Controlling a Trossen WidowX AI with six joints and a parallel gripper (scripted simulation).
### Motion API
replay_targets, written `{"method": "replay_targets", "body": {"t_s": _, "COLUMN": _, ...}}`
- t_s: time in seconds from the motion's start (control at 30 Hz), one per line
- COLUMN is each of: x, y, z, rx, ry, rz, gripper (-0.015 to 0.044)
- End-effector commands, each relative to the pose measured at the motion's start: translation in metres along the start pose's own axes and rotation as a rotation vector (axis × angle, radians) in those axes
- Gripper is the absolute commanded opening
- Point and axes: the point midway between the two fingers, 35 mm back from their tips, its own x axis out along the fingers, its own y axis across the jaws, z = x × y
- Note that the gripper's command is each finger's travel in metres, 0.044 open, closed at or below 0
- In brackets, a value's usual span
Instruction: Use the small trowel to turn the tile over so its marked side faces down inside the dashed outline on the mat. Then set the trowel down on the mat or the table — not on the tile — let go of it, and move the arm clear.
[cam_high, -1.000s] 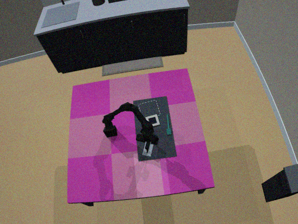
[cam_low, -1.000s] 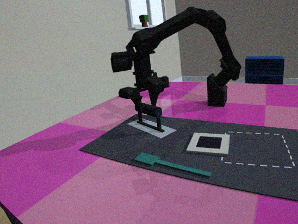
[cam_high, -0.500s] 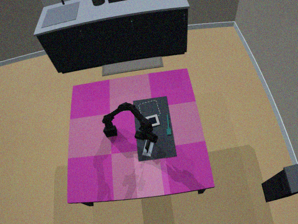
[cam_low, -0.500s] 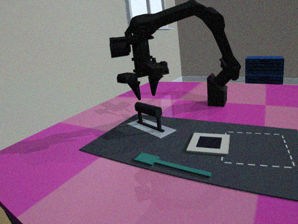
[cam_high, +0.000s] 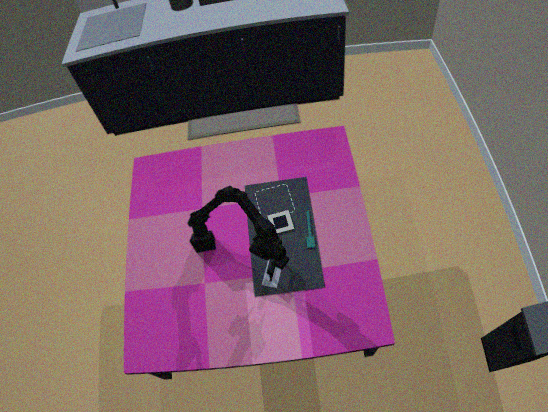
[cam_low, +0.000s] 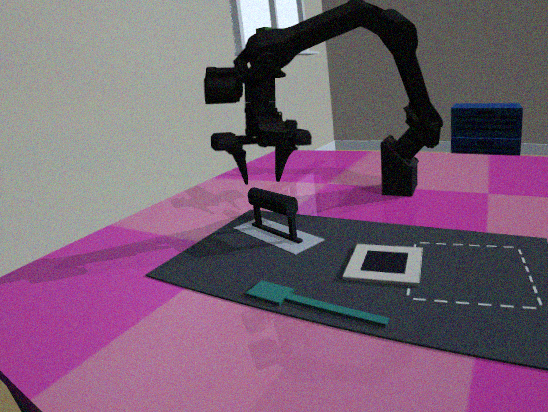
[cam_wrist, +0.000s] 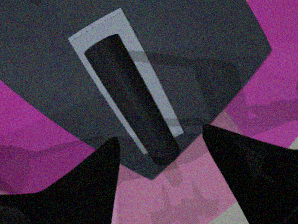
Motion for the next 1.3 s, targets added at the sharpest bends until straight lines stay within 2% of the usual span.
{"method": "replay_targets", "body": {"t_s": 0.0, "x": 0.000, "y": -0.002, "z": 0.000, "rx": 0.105, "ry": -0.003, "rz": -0.040, "gripper": 0.0300}}
{"method": "replay_targets", "body": {"t_s": 0.73, "x": 0.013, "y": -0.009, "z": -0.009, "rx": 0.756, "ry": -0.112, "rz": -0.225, "gripper": 0.0300}}
{"method": "replay_targets", "body": {"t_s": 1.27, "x": 0.017, "y": -0.008, "z": -0.010, "rx": 1.244, "ry": -0.297, "rz": -0.312, "gripper": 0.0300}}
